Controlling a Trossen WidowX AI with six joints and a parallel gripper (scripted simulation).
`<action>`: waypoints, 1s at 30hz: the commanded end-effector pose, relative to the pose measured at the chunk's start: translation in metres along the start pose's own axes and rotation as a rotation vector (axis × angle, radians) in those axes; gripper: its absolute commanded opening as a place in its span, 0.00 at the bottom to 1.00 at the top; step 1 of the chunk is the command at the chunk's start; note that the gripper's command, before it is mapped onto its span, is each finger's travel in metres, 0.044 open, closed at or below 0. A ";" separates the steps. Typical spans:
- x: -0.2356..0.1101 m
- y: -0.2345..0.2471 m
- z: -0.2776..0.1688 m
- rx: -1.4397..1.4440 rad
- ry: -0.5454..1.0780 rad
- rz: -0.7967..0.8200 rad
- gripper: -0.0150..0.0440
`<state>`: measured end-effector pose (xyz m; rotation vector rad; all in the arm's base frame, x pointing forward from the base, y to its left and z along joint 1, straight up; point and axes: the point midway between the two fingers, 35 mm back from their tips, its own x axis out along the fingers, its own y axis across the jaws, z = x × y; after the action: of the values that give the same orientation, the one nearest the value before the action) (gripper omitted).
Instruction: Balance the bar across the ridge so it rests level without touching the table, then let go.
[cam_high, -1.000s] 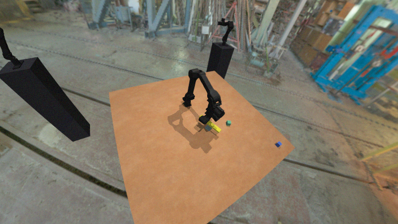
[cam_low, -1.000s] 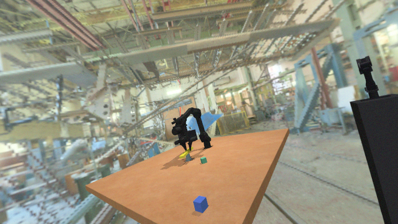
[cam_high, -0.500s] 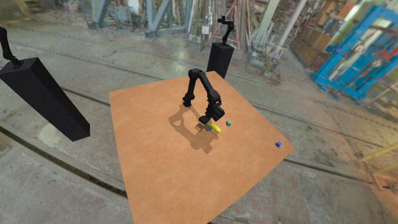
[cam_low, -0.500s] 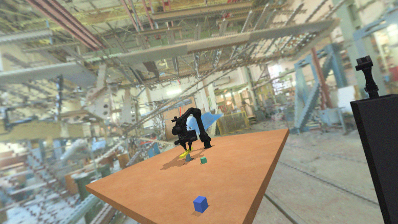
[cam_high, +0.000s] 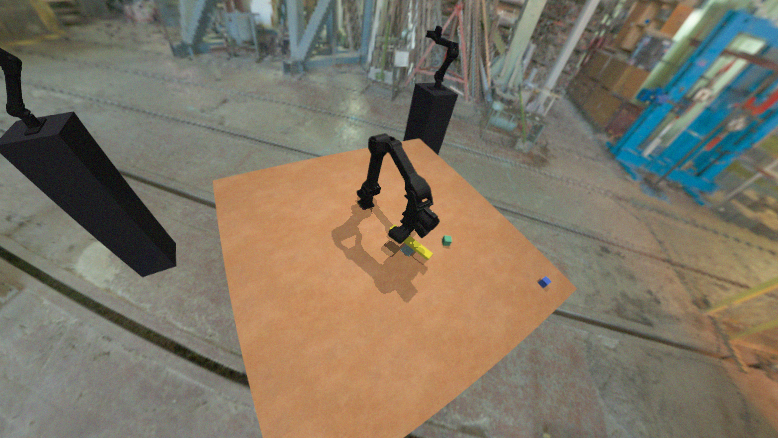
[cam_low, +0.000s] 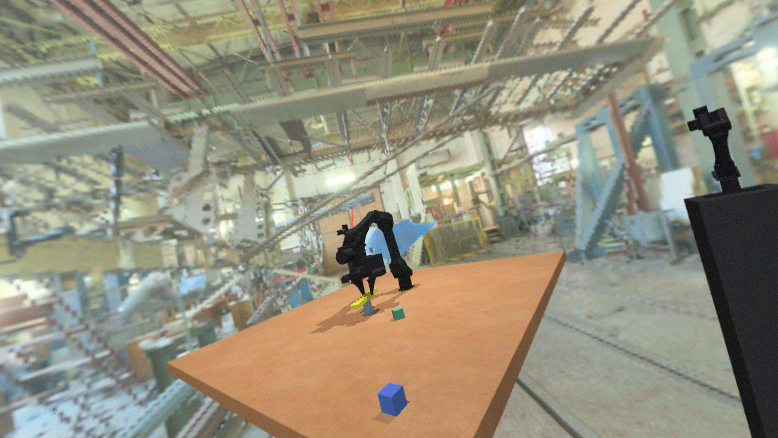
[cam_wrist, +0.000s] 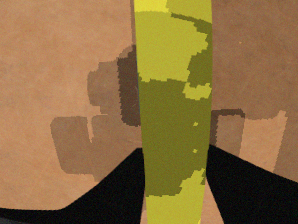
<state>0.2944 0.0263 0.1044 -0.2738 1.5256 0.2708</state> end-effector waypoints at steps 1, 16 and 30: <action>0.002 0.000 -0.001 0.002 0.004 0.001 0.25; 0.003 0.000 -0.001 0.002 0.004 0.001 0.25; 0.004 0.000 -0.001 0.002 0.004 0.001 0.25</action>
<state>0.2947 0.0264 0.1028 -0.2733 1.5231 0.2706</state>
